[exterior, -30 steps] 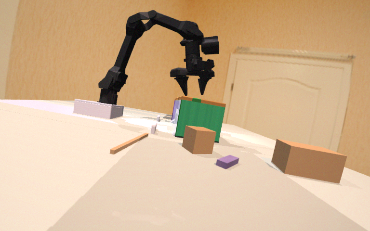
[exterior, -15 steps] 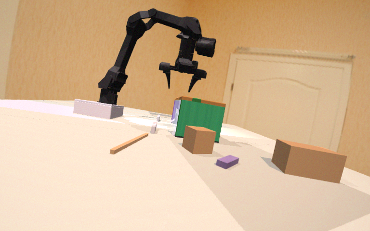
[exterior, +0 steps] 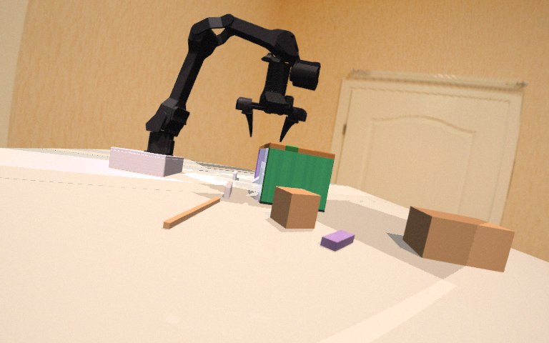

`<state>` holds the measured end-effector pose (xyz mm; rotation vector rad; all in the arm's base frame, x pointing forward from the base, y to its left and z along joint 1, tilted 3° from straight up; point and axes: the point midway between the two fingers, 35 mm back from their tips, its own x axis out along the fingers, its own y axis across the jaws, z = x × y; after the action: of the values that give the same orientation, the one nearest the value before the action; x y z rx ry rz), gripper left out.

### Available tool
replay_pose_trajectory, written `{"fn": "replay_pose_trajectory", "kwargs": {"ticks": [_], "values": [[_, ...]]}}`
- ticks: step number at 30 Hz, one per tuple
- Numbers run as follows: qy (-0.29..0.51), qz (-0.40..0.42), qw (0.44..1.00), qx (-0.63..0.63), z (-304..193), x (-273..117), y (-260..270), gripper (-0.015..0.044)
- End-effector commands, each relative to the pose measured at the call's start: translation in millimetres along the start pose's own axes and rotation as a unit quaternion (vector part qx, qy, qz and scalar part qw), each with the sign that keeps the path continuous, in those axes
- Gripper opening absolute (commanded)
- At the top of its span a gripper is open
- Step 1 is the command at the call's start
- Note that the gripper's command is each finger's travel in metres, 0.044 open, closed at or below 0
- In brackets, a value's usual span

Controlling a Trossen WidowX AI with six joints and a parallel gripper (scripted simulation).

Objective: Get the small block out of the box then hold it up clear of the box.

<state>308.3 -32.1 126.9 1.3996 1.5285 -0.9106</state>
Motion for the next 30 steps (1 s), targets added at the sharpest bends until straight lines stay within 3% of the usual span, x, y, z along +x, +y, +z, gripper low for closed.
{"fn": "replay_pose_trajectory", "kwargs": {"ticks": [1, 30], "values": [[0.004, -0.004, 1.0, 0.005, 3, 10, -1, 0.04], [0.004, -0.004, 1.0, 0.005, 19, 54, -4, 0.04]]}}
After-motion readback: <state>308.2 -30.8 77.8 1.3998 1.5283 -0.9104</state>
